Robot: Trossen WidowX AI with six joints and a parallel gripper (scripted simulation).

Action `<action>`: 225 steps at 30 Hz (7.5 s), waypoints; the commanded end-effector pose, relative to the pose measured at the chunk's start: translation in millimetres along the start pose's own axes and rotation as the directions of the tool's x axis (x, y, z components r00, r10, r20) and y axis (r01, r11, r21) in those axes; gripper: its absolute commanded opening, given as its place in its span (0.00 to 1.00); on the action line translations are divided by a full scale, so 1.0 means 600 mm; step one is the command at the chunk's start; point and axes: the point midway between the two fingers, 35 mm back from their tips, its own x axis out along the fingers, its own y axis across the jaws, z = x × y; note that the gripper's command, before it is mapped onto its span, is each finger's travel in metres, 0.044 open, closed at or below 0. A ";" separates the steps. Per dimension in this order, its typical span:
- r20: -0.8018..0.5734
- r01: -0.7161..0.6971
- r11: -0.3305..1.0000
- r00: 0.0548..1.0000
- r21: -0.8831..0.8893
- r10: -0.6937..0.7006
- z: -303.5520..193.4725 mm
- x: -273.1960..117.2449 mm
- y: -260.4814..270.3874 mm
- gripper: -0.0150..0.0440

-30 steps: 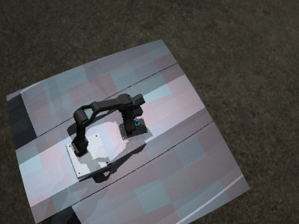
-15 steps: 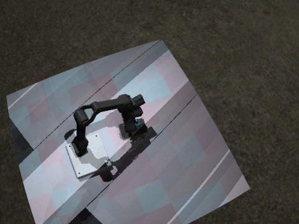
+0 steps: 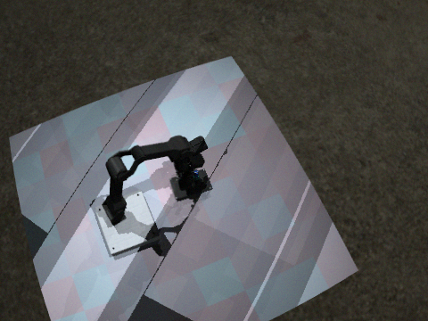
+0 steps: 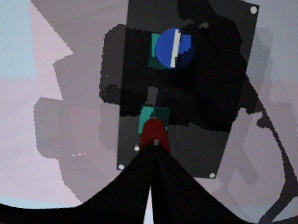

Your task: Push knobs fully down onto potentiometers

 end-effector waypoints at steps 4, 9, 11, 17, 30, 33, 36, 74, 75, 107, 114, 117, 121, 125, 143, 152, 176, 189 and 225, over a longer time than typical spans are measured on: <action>-0.017 0.010 1.000 1.000 -0.001 -0.010 0.002 0.027 -0.001 0.25; -0.017 0.010 1.000 1.000 -0.001 -0.010 0.002 0.027 -0.001 0.25; -0.017 0.010 1.000 1.000 -0.001 -0.010 0.002 0.028 -0.001 0.25; -0.017 0.010 1.000 1.000 -0.001 -0.010 0.002 0.028 -0.001 0.25; -0.017 0.010 1.000 1.000 -0.001 -0.010 0.002 0.029 -0.001 0.25; -0.017 0.010 1.000 1.000 -0.001 -0.010 0.002 0.029 -0.001 0.25; -0.017 0.010 1.000 1.000 -0.001 -0.010 0.002 0.029 -0.001 0.25; -0.017 0.010 1.000 1.000 -0.001 -0.010 0.002 0.033 -0.001 0.25; -0.017 0.010 1.000 1.000 -0.001 -0.010 0.002 0.033 -0.001 0.25; -0.017 0.010 1.000 1.000 -0.001 -0.010 0.002 0.027 -0.001 0.25; -0.017 0.010 1.000 1.000 -0.001 -0.010 0.003 0.008 0.000 0.25; -0.017 0.010 1.000 1.000 -0.001 -0.010 0.003 0.000 0.000 0.25; -0.017 0.010 1.000 1.000 -0.001 -0.010 0.003 -0.011 0.000 0.25; -0.017 0.010 1.000 1.000 -0.001 -0.010 0.003 -0.021 0.000 0.25; 0.046 -0.016 0.988 0.999 -0.151 0.023 0.035 -0.035 -0.001 0.25; 0.040 0.000 0.896 0.999 -0.445 0.019 0.042 -0.041 -0.001 0.25; 0.024 0.021 0.276 1.000 -0.961 0.010 0.061 -0.056 0.000 0.25; 0.016 0.016 -0.169 1.000 -0.985 0.005 0.070 -0.064 0.000 0.25; -0.010 -0.009 -0.988 1.000 -0.154 -0.008 0.094 -0.084 0.000 0.25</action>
